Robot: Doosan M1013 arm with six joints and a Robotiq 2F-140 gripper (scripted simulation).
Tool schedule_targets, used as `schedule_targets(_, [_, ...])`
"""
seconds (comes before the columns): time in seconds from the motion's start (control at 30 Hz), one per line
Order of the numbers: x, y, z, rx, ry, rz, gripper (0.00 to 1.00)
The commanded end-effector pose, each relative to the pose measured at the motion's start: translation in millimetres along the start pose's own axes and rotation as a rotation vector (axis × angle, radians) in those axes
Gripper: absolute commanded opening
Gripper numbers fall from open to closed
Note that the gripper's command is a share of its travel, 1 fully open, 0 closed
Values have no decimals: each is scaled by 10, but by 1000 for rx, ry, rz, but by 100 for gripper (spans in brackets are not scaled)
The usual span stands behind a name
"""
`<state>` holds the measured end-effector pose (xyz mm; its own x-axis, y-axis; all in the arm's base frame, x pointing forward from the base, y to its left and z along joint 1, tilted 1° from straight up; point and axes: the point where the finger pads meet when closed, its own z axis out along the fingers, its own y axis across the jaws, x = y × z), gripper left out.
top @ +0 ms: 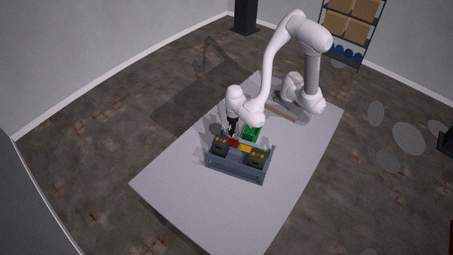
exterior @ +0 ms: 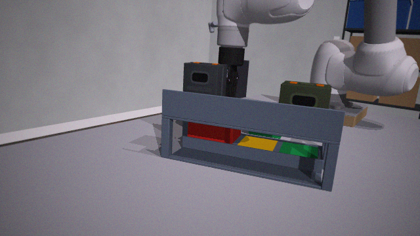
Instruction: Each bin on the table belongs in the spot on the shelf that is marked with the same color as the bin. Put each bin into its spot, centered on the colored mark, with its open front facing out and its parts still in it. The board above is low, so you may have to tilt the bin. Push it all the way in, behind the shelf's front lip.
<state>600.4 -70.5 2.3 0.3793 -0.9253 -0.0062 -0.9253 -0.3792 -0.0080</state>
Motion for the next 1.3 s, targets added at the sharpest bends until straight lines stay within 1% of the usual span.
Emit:
schedule_targets(0.0, [0, -11, -1, 0, 0, 0, 10])
schedule_targets(1.27, [0, -49, -1, 0, 0, 0, 10])
